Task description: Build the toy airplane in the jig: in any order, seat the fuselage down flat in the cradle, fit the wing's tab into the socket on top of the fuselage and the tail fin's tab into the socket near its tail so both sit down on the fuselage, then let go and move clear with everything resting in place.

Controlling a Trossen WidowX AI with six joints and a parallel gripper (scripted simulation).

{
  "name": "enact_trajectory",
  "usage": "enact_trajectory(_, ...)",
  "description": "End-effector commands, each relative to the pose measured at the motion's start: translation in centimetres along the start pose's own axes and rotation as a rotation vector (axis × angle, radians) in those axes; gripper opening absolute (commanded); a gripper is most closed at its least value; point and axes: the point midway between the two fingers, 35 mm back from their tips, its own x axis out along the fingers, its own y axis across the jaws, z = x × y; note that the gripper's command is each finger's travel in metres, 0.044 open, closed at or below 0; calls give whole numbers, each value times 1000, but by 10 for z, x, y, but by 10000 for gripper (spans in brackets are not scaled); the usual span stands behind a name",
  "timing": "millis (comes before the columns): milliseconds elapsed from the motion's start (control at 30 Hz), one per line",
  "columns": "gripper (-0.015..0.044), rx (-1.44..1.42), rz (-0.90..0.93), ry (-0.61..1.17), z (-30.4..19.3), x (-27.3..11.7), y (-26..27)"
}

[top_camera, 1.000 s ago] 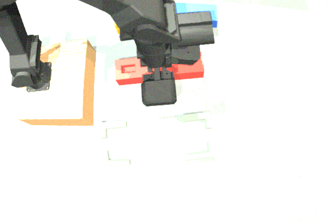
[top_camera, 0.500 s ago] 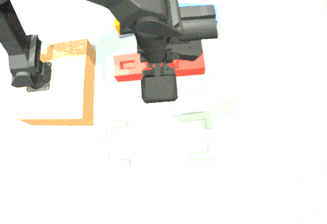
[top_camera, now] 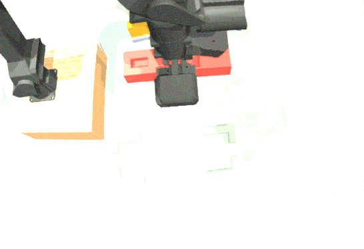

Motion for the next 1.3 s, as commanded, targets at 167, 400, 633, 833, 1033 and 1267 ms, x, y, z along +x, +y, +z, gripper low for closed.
enact_trajectory(167, 0, -4, 2, -9, 0, -32, 0)
enact_trajectory(400, 0, -4, 2, -9, -5, -54, 0)
enact_trajectory(633, 0, -5, 1, -9, -6, -61, -2)
enact_trajectory(833, 0, -9, -1, -10, -3, -54, -19)
enact_trajectory(1033, 0, -15, -3, -10, -1, -47, -37)
enact_trajectory(1267, 0, -20, -5, -10, -1, -38, -58)
